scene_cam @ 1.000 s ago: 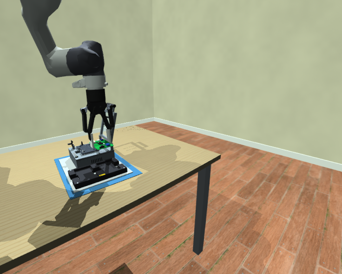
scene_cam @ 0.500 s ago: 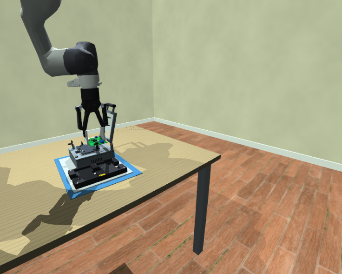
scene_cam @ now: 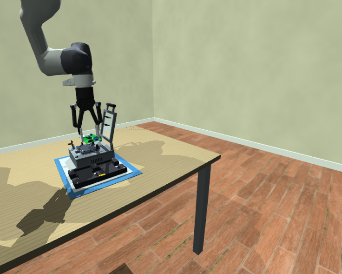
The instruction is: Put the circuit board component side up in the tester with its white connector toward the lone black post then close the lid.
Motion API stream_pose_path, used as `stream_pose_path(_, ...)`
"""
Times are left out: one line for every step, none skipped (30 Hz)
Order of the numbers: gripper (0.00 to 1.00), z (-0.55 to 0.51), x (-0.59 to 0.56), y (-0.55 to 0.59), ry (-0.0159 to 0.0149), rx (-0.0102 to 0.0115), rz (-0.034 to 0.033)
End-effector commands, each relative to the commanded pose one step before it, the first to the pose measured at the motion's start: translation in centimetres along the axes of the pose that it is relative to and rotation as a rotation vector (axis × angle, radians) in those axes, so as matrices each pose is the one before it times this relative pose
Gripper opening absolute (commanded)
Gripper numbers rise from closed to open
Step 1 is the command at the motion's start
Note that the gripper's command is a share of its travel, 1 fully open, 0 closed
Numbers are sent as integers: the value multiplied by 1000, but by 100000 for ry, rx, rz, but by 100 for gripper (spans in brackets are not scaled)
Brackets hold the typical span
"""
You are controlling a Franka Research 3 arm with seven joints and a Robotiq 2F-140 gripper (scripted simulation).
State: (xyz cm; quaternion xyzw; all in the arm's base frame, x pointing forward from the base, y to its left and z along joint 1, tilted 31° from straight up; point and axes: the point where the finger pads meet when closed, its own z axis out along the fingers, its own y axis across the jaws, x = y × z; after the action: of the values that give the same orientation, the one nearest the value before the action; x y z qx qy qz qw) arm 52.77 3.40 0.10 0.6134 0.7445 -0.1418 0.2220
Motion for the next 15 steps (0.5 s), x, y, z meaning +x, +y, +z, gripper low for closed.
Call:
stream_pose_path(46,-15,1079,-409,-439,286,3966)
stream_pose_path(46,-22,270,-66,0,0,0)
stream_pose_path(46,-21,260,-64,0,0,0)
stream_pose_path(46,-21,250,-61,0,0,0)
stream_pose_path(46,0,0,0,0,0,0)
stream_pose_path(46,0,0,0,0,0,0)
stream_pose_path(46,-20,239,-59,0,0,0)
stream_pose_path(46,-19,228,-56,0,0,0)
stream_pose_path(46,-18,217,-53,0,0,0)
stream_pose_path(46,-17,206,-50,0,0,0)
stream_pose_path(46,-16,194,-47,0,0,0)
stream_pose_path(46,-15,182,-45,0,0,0)
stream_pose_path(46,-14,171,-41,0,0,0)
stream_pose_path(46,-13,159,-39,0,0,0)
stream_pose_path(46,-12,147,-36,0,0,0)
